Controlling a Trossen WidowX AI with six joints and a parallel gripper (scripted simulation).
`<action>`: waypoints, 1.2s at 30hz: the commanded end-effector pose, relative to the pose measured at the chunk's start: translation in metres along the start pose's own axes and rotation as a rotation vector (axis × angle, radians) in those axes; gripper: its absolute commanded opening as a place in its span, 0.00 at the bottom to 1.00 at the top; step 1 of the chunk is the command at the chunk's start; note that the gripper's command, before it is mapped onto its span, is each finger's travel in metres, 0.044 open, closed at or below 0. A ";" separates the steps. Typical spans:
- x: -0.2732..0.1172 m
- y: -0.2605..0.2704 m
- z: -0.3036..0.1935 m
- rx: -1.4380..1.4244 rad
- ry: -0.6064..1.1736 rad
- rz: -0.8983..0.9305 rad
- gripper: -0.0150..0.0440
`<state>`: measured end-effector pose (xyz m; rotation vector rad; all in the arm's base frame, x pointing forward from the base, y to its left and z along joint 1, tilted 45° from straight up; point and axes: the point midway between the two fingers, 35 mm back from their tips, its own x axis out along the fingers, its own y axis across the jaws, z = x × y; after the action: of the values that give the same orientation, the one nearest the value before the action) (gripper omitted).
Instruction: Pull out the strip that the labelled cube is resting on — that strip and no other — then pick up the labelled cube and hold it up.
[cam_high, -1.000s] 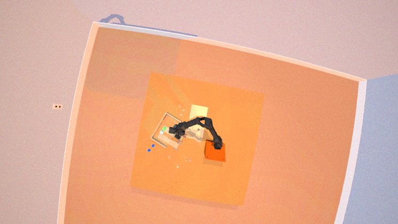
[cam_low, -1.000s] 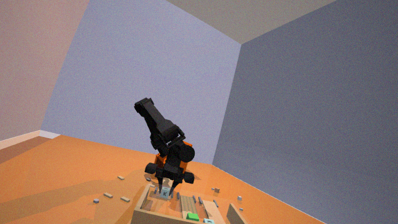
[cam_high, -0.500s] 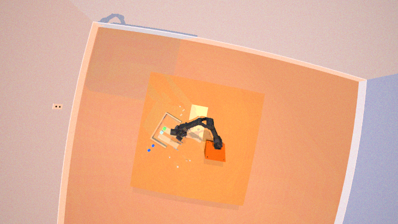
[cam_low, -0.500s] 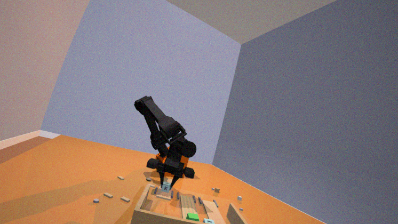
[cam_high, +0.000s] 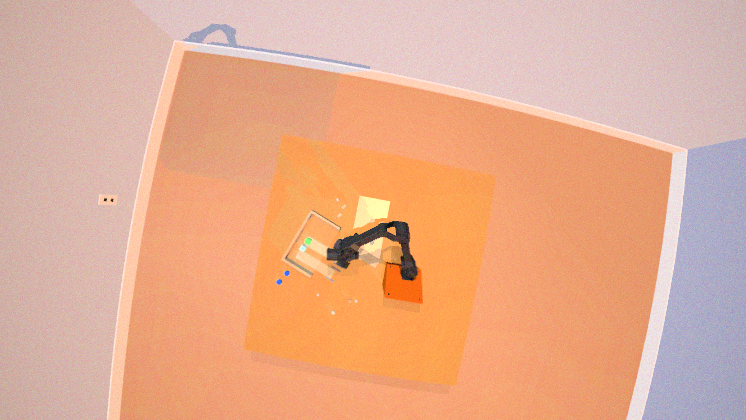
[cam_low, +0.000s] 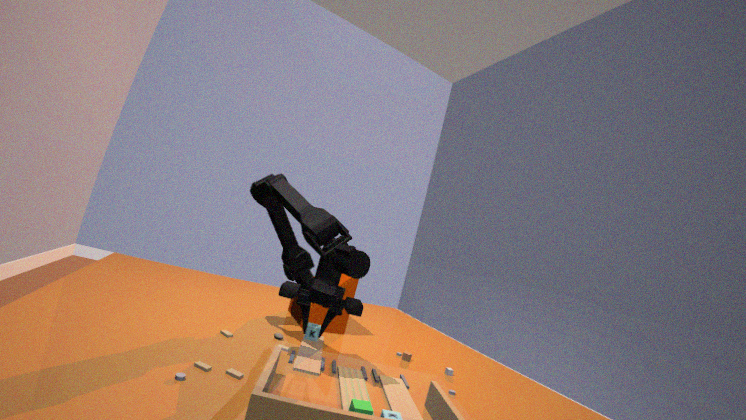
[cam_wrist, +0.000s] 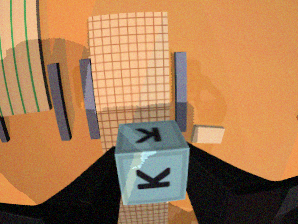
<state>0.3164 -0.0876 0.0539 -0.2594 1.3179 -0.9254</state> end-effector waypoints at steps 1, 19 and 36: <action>-0.002 -0.002 -0.016 0.000 0.001 0.004 0.25; -0.037 -0.003 -0.029 -0.001 0.002 0.006 0.25; -0.037 -0.003 -0.029 -0.001 0.002 0.006 0.25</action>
<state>0.2902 -0.0546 0.0737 -0.2631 1.3217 -0.9205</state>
